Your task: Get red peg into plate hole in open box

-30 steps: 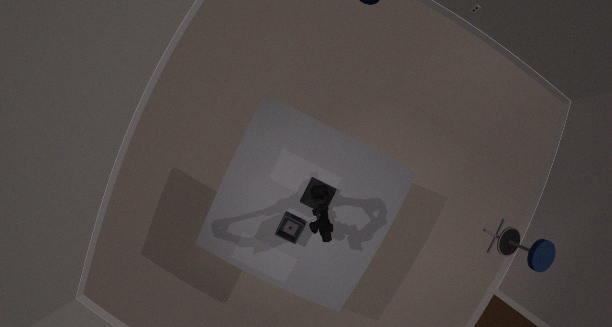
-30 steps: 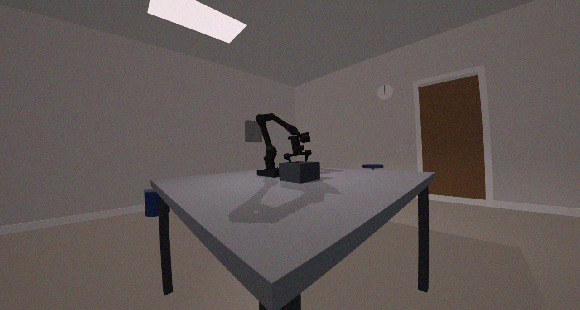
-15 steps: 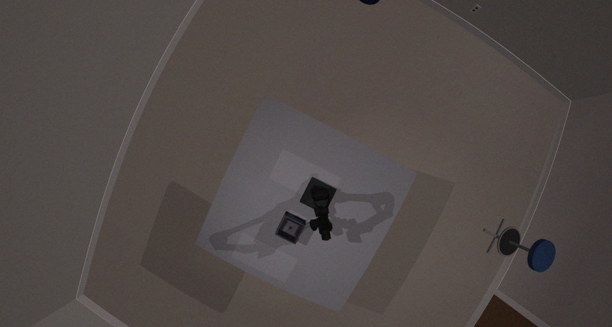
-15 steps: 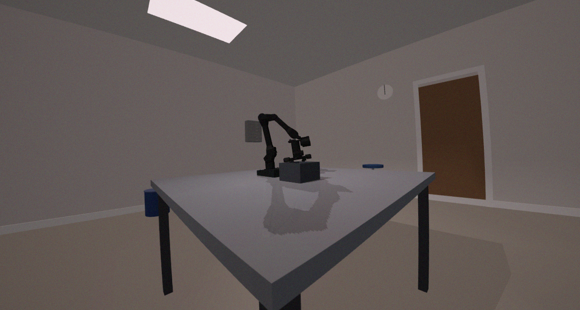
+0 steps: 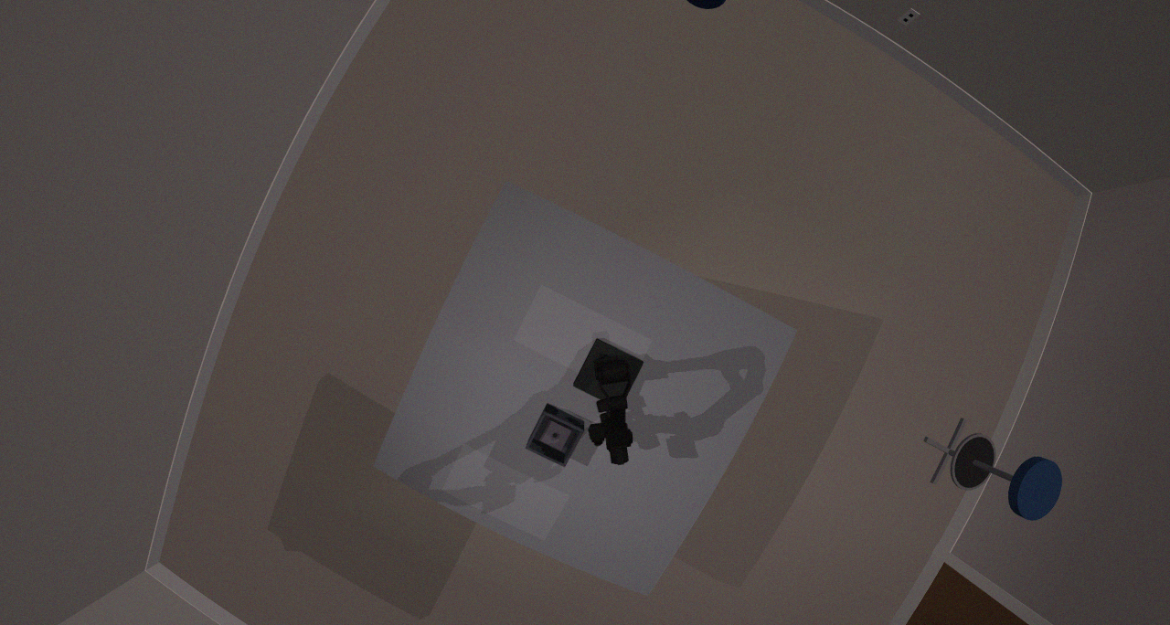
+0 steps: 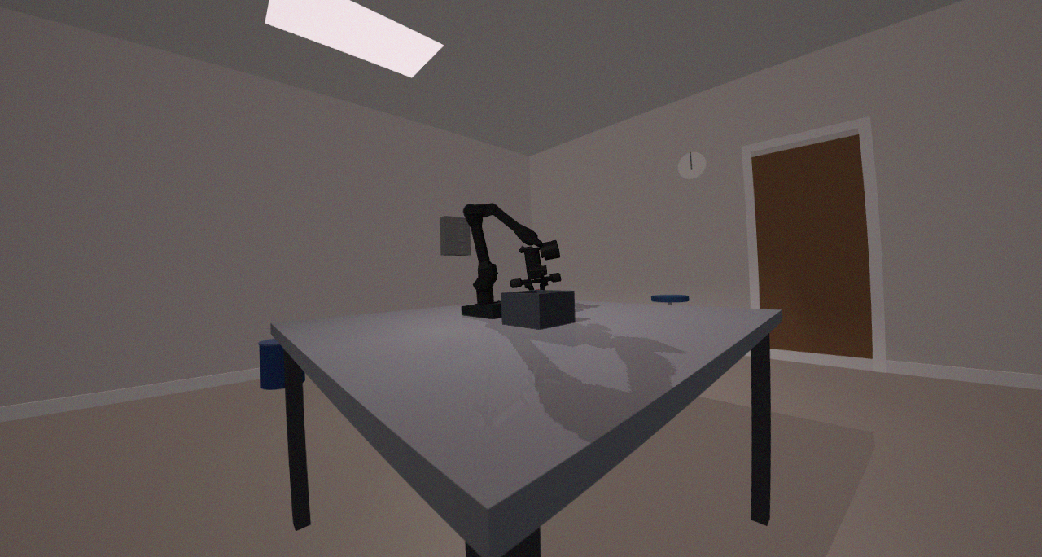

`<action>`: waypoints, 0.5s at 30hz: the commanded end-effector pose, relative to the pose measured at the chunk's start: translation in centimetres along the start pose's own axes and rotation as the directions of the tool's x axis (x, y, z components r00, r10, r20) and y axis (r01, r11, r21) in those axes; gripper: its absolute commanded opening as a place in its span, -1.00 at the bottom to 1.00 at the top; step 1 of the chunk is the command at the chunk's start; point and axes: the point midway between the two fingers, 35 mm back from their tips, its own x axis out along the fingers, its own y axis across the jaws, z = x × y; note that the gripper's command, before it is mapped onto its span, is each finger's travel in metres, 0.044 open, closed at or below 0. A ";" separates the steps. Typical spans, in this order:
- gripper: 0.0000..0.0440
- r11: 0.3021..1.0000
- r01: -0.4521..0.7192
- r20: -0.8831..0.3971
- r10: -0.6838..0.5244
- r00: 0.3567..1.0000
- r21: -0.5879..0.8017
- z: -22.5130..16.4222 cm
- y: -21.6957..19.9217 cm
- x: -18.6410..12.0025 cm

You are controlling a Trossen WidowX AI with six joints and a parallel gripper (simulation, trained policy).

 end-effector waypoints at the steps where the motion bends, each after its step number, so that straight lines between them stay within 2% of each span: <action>1: -1.00 0.999 -0.028 0.035 0.029 0.999 -0.018 0.9 0.7 -1.2; 15: -1.00 0.997 -0.055 0.160 0.063 0.985 -0.055 5.5 2.4 -5.7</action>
